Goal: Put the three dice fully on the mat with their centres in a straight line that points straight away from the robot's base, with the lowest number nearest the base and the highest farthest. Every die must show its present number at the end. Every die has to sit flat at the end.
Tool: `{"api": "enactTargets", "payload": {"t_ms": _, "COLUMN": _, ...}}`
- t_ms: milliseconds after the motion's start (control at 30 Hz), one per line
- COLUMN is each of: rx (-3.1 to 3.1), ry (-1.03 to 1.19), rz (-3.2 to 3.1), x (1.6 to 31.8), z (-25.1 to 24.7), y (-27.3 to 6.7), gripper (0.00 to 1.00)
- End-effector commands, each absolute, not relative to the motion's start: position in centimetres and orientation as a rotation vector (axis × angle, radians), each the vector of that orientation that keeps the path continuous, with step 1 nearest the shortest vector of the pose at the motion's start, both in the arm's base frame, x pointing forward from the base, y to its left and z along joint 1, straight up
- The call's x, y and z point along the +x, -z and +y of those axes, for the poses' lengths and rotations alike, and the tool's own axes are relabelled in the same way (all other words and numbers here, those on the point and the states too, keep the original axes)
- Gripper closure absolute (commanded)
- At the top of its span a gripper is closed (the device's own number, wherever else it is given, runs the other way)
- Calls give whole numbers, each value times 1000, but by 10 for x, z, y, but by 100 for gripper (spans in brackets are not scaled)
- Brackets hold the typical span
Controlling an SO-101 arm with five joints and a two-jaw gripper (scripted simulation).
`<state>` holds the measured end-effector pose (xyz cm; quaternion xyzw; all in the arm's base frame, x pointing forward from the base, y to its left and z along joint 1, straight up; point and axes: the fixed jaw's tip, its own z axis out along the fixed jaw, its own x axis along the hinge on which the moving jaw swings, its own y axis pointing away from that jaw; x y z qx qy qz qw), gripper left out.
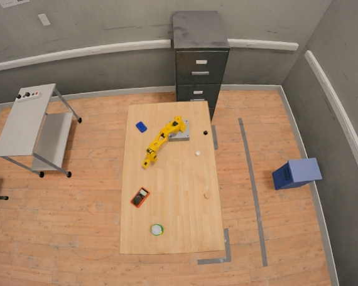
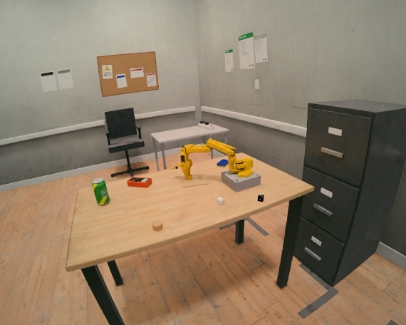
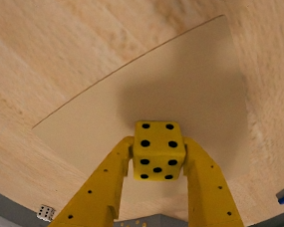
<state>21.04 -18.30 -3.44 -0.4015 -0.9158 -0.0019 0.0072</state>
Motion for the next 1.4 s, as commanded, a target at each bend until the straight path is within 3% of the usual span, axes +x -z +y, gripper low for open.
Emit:
{"api": "enactTargets", "payload": {"t_ms": 0, "rx": -1254, "ry": 9, "rz": -2863, "x": 209, "z": -184, "y": 38, "gripper": 100}}
{"api": "enactTargets", "payload": {"t_ms": 367, "rx": -1254, "ry": 9, "rz": -2863, "x": 209, "z": -184, "y": 38, "gripper": 99}}
{"api": "enactTargets", "payload": {"t_ms": 667, "rx": -1254, "ry": 9, "rz": -2863, "x": 209, "z": -184, "y": 38, "gripper": 87}}
{"api": "enactTargets", "payload": {"t_ms": 1033, "rx": -1254, "ry": 9, "rz": -2863, "x": 209, "z": -184, "y": 38, "gripper": 85}}
{"api": "enactTargets", "payload": {"t_ms": 1367, "rx": -1254, "ry": 9, "rz": -2863, "x": 209, "z": -184, "y": 38, "gripper": 77}}
